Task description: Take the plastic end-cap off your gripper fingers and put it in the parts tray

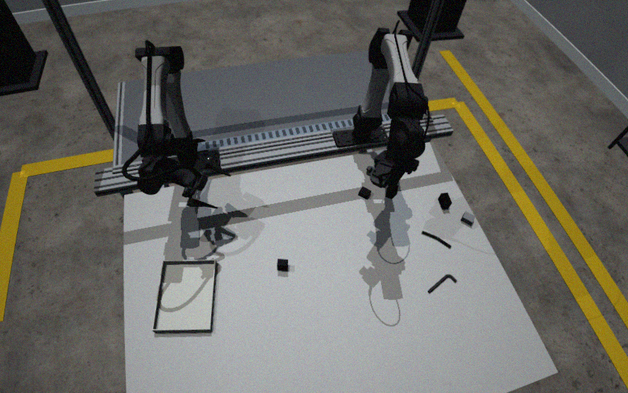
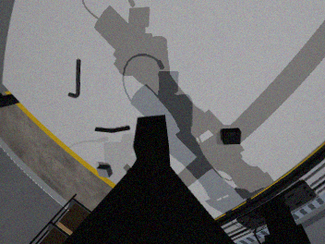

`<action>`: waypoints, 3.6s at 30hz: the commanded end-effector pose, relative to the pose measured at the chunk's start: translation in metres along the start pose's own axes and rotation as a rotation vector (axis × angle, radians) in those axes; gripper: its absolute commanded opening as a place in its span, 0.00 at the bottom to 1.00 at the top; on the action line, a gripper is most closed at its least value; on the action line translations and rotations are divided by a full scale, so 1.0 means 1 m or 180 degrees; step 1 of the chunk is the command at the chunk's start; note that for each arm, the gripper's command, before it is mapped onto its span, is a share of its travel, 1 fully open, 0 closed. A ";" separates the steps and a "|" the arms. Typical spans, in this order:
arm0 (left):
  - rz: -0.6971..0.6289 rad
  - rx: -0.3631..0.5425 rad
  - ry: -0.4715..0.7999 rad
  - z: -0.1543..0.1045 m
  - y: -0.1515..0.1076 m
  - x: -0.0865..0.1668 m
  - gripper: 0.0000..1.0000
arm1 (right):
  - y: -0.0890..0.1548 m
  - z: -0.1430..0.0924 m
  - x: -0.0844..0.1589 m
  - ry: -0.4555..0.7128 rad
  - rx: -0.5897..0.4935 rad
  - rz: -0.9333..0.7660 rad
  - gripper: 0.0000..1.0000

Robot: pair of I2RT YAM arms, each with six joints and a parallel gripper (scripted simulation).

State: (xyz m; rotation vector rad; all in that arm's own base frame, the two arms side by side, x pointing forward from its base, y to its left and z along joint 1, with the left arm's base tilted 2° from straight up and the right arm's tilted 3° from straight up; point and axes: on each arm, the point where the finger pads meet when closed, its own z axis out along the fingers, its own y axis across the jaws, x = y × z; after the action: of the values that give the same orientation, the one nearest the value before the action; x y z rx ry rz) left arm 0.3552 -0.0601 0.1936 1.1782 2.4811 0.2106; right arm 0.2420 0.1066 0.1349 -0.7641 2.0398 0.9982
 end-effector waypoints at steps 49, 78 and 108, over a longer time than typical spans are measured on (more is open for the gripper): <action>-0.2863 0.2555 -0.3014 -0.043 -0.071 -0.161 0.00 | 0.062 0.215 -0.087 0.0081 -0.2314 -0.2010 1.00; -0.4149 0.3954 -0.1701 0.030 -0.143 -0.090 0.00 | 0.059 0.242 -0.092 0.0091 -0.2418 -0.2140 1.00; -0.4098 0.3974 -0.1765 0.017 -0.139 -0.098 0.00 | 0.072 0.255 -0.087 0.0081 -0.2399 -0.2196 0.58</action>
State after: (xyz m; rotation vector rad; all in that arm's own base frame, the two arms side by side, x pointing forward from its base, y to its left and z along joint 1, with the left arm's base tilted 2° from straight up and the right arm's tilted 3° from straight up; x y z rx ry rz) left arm 0.3168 -0.2189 0.1430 -0.4107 2.2066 -1.8201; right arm 0.3274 0.3596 0.1199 -1.7095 1.2316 1.3367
